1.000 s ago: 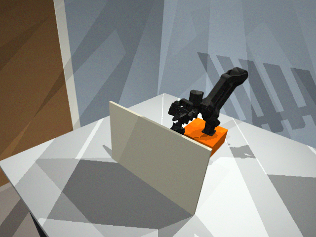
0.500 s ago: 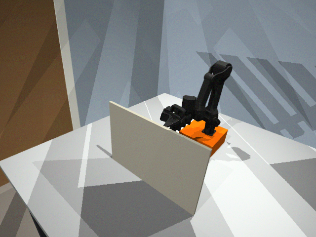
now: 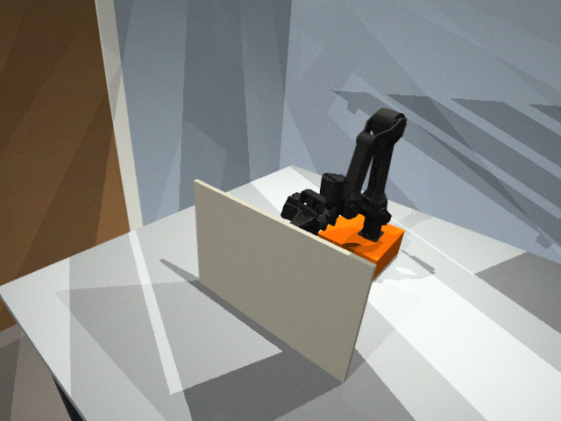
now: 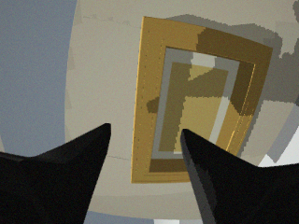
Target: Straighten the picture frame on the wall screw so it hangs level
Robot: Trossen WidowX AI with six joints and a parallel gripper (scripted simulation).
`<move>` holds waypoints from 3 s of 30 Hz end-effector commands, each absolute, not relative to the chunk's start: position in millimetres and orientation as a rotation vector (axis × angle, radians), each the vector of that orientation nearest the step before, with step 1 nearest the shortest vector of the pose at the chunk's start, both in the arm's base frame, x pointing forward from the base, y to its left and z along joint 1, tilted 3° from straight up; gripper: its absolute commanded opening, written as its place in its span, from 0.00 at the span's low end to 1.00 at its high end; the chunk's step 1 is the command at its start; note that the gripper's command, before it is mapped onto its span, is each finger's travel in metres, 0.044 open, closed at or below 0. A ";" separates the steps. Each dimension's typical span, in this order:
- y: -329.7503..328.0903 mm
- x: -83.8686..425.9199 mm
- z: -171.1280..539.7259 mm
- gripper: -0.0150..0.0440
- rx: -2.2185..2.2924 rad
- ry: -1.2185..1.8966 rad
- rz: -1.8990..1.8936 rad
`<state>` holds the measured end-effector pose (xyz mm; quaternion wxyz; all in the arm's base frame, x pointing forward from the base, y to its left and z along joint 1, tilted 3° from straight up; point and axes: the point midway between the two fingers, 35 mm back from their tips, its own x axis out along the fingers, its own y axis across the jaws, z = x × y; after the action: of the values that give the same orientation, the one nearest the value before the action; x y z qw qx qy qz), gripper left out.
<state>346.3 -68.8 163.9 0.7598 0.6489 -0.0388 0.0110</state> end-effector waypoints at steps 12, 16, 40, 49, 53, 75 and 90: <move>-70.2 361.3 166.2 0.69 1.411 -0.089 0.023; -70.5 367.7 166.9 0.69 1.411 -0.090 0.024; -70.7 386.3 168.5 0.69 1.411 -0.092 0.025; -70.7 386.3 168.5 0.69 1.411 -0.092 0.025; -70.7 386.3 168.5 0.69 1.411 -0.092 0.025; -71.0 386.4 168.4 0.34 1.411 -0.092 0.025; -70.4 386.2 170.0 0.25 1.411 -0.092 0.025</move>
<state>386.1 -70.4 169.1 0.7595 0.6491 -0.0415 0.0120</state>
